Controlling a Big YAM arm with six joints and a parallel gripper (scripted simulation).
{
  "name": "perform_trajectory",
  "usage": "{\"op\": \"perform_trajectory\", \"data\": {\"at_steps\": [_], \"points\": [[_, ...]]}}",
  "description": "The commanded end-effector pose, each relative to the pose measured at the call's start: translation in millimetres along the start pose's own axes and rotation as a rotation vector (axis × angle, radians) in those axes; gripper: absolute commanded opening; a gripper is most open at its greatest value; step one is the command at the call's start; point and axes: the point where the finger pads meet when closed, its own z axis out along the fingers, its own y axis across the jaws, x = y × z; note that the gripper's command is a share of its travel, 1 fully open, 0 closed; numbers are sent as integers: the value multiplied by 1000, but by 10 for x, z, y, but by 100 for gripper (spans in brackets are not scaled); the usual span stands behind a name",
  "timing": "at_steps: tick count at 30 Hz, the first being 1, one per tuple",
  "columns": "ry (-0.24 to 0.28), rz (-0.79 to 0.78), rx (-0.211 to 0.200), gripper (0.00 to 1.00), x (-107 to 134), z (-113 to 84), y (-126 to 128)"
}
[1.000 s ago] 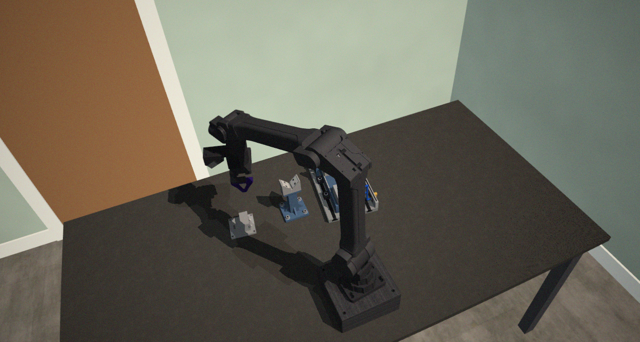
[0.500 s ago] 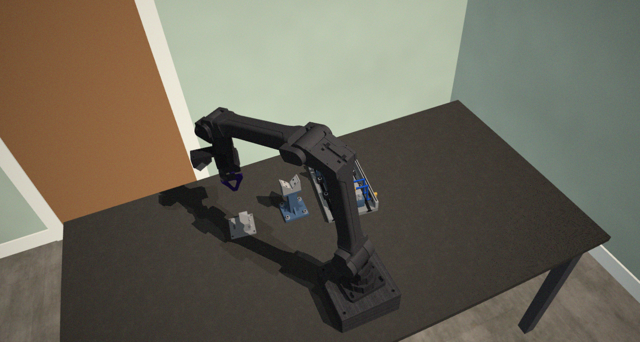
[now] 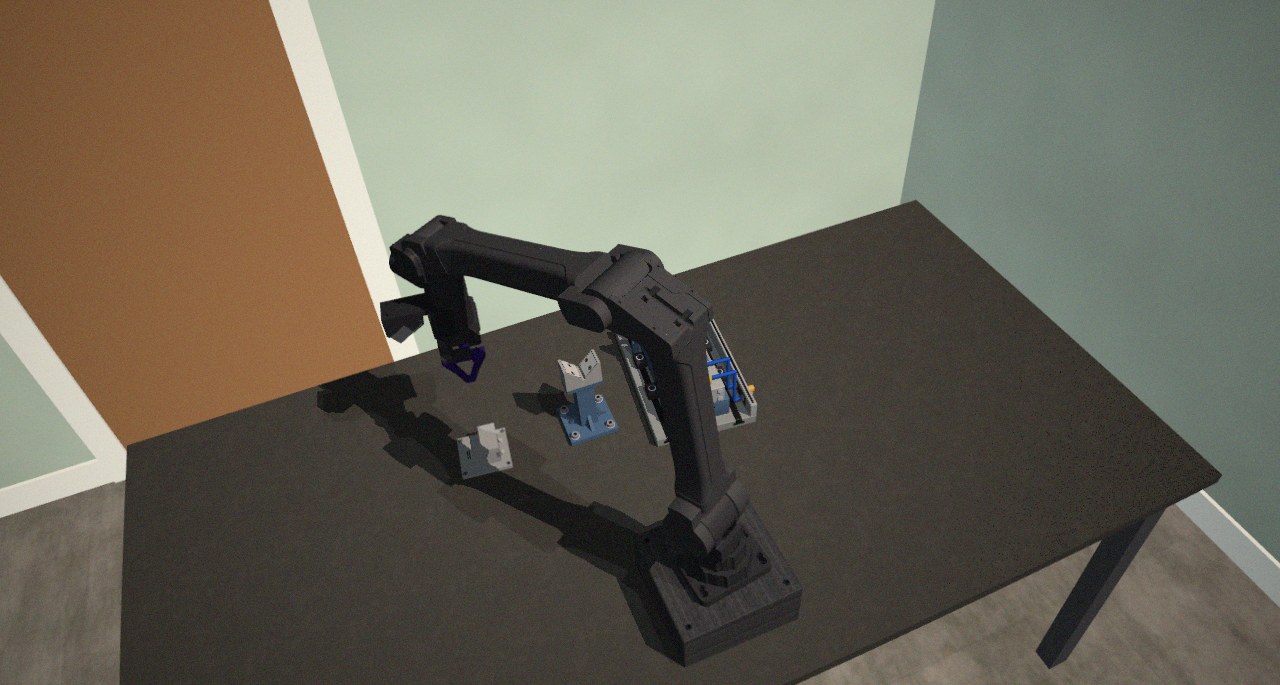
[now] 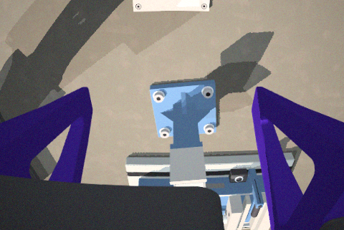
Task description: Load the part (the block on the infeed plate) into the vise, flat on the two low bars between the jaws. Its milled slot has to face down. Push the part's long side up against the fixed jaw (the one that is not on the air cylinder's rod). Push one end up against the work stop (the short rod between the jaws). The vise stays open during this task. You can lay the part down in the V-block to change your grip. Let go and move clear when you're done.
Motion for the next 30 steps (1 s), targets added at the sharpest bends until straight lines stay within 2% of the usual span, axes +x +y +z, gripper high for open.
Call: {"op": "perform_trajectory", "data": {"at_steps": [1, 30], "points": [[-7, -15, 6, 81, -88, -21, -62], [-4, -15, 2, 81, -73, 31, -42]]}}
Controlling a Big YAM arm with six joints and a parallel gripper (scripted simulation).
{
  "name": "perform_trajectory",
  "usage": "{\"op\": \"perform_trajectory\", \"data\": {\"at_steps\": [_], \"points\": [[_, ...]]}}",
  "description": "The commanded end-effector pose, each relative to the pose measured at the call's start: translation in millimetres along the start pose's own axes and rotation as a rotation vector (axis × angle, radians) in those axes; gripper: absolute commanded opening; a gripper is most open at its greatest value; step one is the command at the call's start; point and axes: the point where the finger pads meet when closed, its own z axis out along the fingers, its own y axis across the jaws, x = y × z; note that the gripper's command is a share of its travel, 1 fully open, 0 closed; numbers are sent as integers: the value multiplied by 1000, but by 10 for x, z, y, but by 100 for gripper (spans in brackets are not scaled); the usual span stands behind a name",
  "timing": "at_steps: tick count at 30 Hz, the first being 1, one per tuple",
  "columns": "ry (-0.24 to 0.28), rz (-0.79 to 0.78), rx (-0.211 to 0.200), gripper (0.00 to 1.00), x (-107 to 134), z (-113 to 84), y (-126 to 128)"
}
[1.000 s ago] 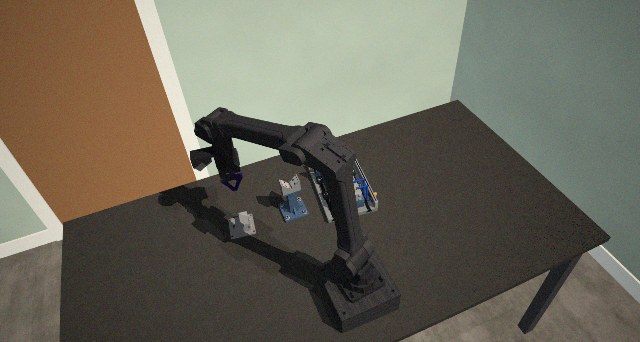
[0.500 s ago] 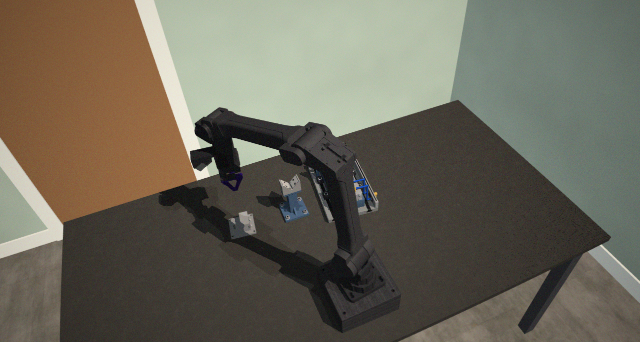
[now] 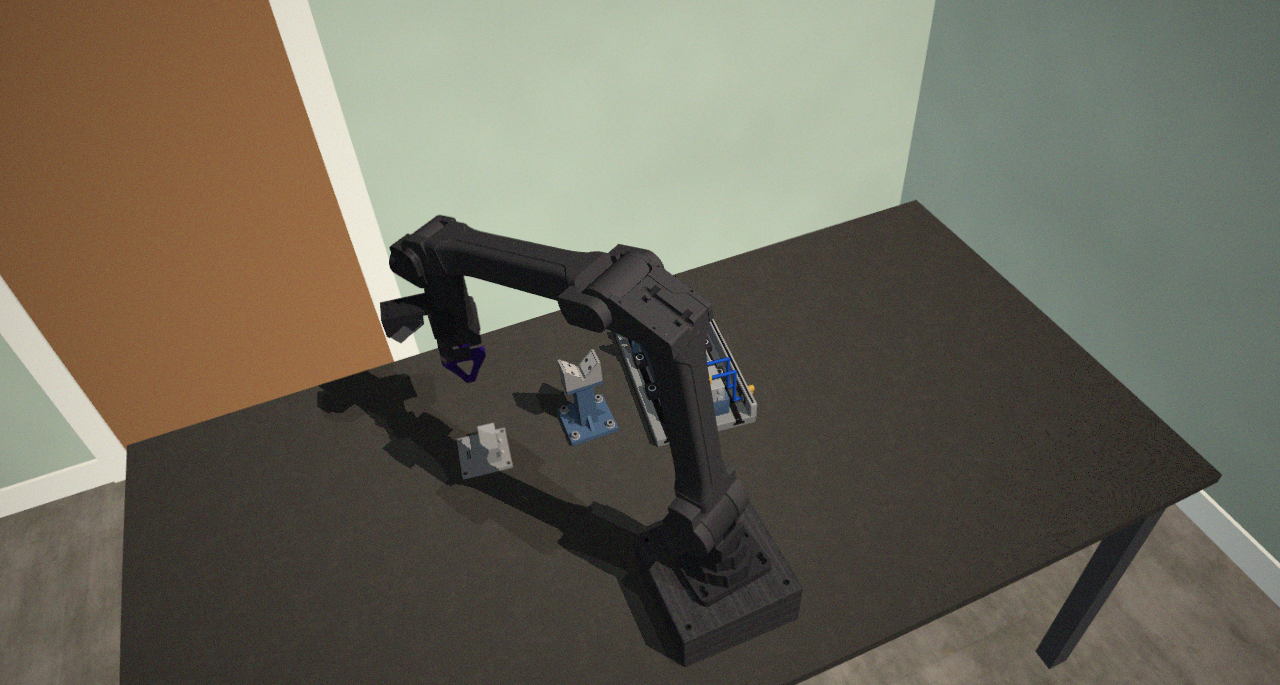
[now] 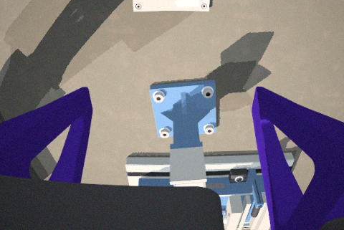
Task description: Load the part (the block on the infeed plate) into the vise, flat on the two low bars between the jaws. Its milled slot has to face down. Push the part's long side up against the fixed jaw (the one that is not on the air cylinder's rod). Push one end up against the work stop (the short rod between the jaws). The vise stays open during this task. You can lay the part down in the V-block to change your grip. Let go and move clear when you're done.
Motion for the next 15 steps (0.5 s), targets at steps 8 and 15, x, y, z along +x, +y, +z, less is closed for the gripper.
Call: {"op": "perform_trajectory", "data": {"at_steps": [8, 15], "points": [[-2, -14, -1, 81, -65, 92, -25], [-4, -15, 1, 81, -76, 118, -28]]}}
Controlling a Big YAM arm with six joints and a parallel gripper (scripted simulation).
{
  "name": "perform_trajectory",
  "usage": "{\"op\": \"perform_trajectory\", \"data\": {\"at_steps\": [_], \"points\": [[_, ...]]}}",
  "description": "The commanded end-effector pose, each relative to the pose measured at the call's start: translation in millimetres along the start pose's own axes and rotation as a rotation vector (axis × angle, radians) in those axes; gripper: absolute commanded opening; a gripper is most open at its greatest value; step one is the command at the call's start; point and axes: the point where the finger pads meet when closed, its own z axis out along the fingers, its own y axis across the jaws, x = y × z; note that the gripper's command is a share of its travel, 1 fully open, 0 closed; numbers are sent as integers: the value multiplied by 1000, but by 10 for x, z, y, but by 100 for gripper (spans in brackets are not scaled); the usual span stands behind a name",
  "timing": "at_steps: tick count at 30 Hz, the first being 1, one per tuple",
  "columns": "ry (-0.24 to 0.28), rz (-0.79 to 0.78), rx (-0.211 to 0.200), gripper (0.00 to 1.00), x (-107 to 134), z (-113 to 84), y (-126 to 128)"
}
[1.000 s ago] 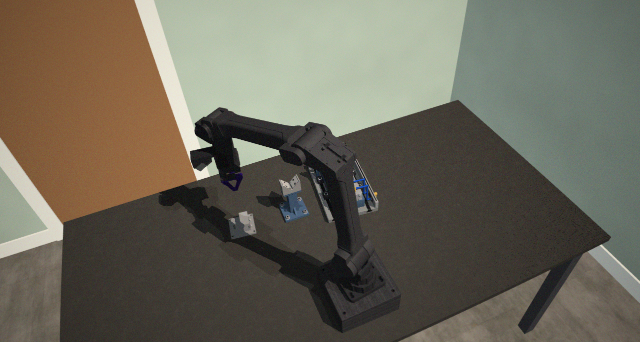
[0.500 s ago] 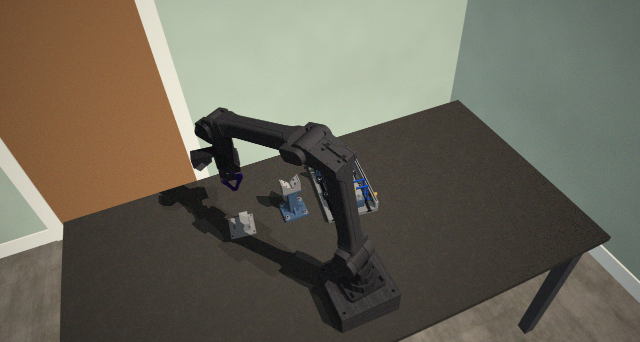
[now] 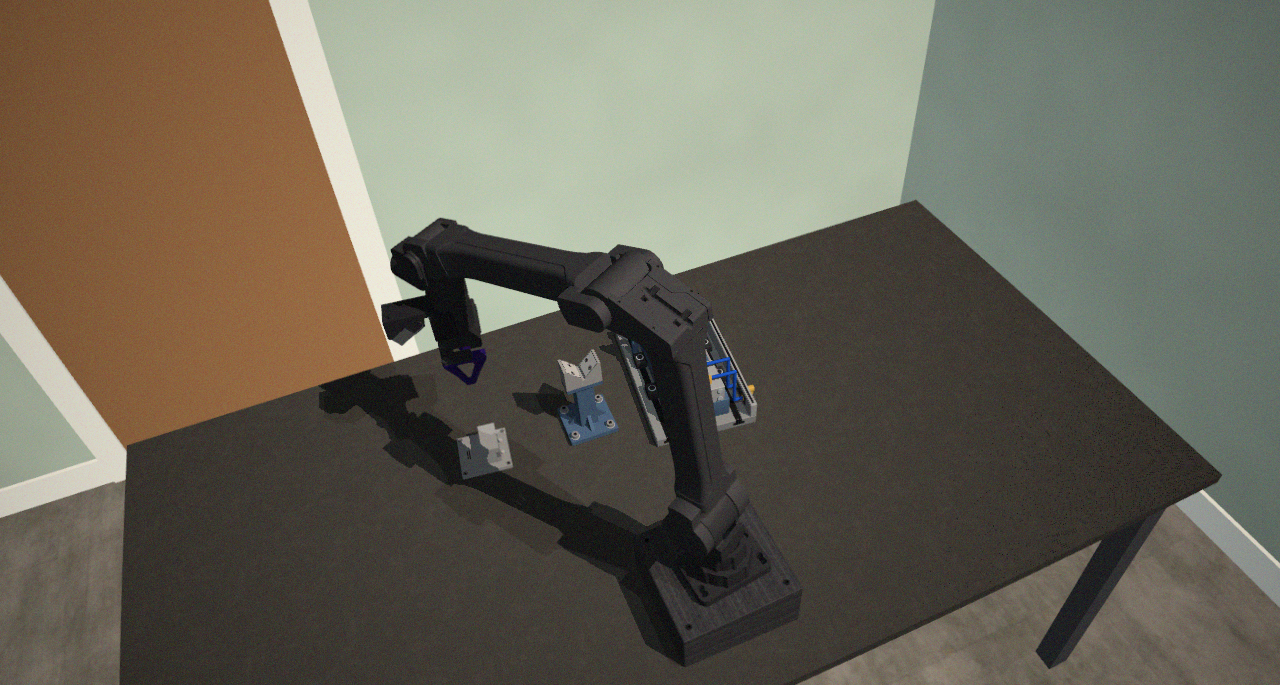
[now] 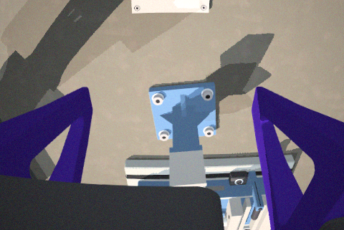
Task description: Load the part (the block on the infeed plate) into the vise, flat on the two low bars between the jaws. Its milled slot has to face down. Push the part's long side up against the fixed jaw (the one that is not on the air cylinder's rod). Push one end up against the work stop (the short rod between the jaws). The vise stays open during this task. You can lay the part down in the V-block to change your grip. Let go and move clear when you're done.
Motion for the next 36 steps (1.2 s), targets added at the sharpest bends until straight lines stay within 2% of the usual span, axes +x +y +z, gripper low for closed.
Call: {"op": "perform_trajectory", "data": {"at_steps": [1, 3, 6, 9, 11, 13, 17, 18, 19, 21, 22, 26, 28, 31, 32, 35, 36], "points": [[-1, -15, -3, 81, -87, 34, -31], [4, -14, -9, 81, -60, 126, 5], [-7, -15, 6, 81, -111, 84, -45], [4, -14, -10, 81, -68, 189, 13], [-9, -13, 8, 81, -117, 137, -49], [4, -10, -9, 81, -62, 242, 10], [4, -9, -10, 81, -63, 272, 12], [-30, -12, 37, 81, -204, 75, -151], [-30, -12, 37, 81, -206, 93, -150], [-1, -8, -3, 81, -87, 310, -8], [4, -6, -10, 81, -64, 357, 15], [-6, -6, 5, 81, -106, 370, -37], [4, -6, -10, 81, -65, 474, 20], [4, -5, -9, 81, -66, 536, 17], [-7, -6, 5, 81, -108, 497, -39], [-8, -4, 8, 81, -104, 507, -57], [5, -3, -10, 81, -51, 606, 13]]}}
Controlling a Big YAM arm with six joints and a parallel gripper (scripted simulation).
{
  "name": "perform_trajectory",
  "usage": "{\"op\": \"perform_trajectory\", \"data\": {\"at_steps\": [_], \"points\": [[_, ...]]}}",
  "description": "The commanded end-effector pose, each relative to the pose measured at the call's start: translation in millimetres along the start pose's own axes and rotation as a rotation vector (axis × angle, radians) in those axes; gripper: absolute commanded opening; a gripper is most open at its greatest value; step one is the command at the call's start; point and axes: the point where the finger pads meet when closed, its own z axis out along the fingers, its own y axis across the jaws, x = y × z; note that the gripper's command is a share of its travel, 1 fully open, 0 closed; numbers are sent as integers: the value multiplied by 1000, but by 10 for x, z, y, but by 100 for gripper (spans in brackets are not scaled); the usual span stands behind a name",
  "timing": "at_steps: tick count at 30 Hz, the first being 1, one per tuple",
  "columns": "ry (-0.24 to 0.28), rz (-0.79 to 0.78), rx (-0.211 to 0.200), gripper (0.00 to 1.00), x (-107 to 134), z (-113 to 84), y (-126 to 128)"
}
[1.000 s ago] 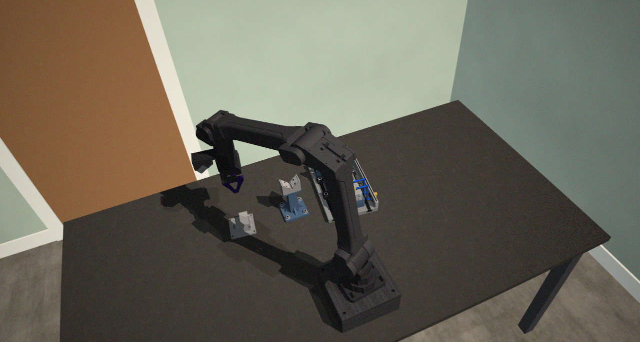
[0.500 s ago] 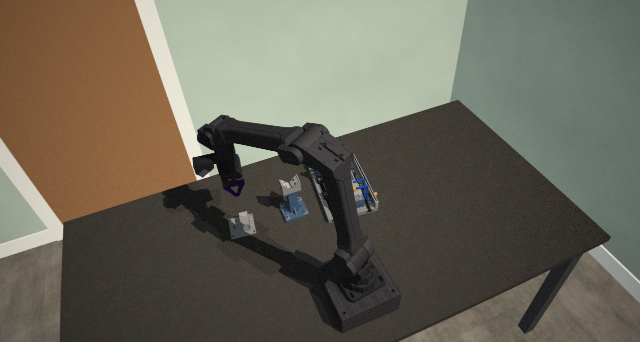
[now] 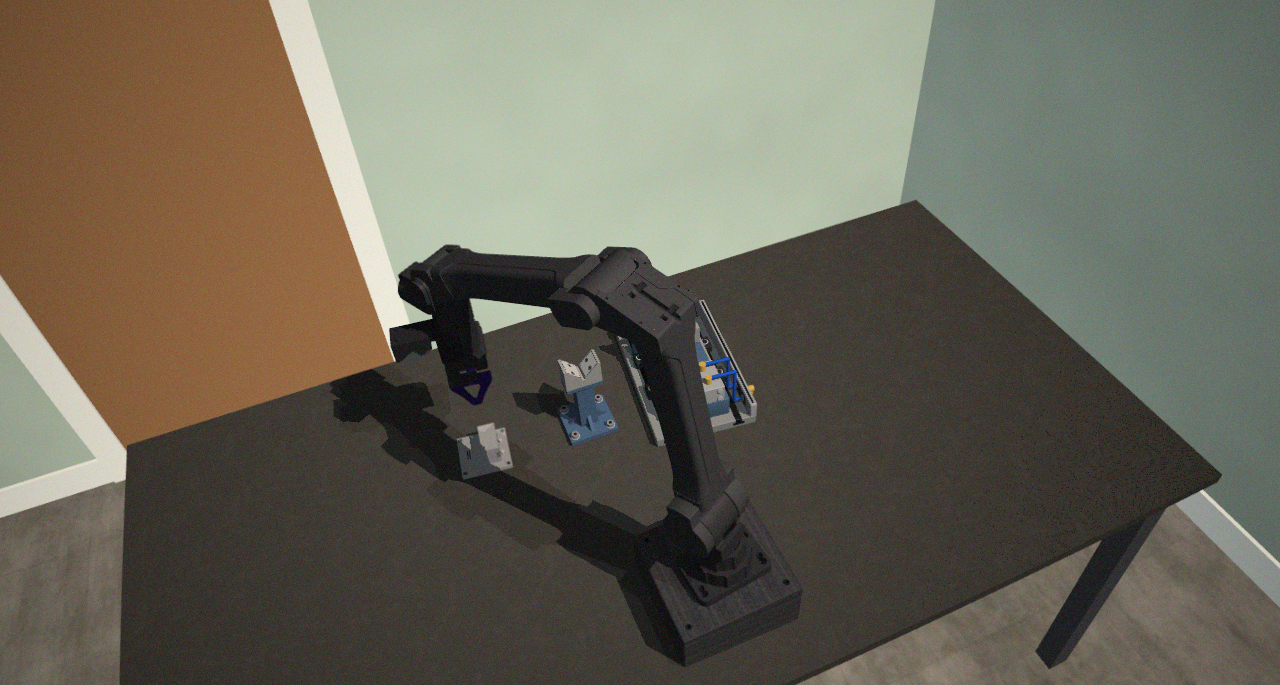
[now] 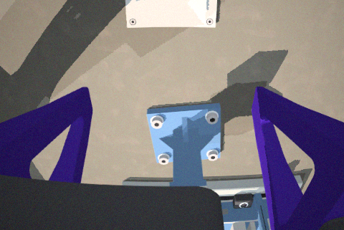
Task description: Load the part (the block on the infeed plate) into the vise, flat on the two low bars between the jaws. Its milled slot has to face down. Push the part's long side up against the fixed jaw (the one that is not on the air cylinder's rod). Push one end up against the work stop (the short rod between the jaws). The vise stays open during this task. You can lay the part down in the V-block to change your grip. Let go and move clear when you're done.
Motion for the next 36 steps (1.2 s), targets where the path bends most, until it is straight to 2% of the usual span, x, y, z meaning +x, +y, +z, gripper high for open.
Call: {"op": "perform_trajectory", "data": {"at_steps": [1, 5, 7, 11, 13, 15, 16, 18, 19, 23, 27, 29, 32, 33, 35, 36], "points": [[2, -1, -5, 81, -59, 134, 12], [-9, -4, 8, 81, -112, 171, -37], [2, -3, -6, 81, -63, 281, 19], [-8, -3, 8, 81, -105, 327, -37], [2, -3, -6, 81, -63, 437, 23], [2, -3, -6, 81, -63, 437, 23], [-30, -6, 37, 81, -199, 282, -158], [-1, -2, -2, 81, -69, 501, 4], [2, -2, -6, 81, -59, 543, 23], [-9, -4, 9, 81, -113, 591, -38], [2, -1, -6, 81, -52, 758, 23], [-10, -3, 11, 81, -114, 746, -47], [-7, -3, 7, 81, -105, 787, -29], [3, -4, -6, 81, -52, 865, 27], [3, -3, -6, 81, -55, 916, 29], [-9, -4, 9, 81, -114, 883, -39]]}}
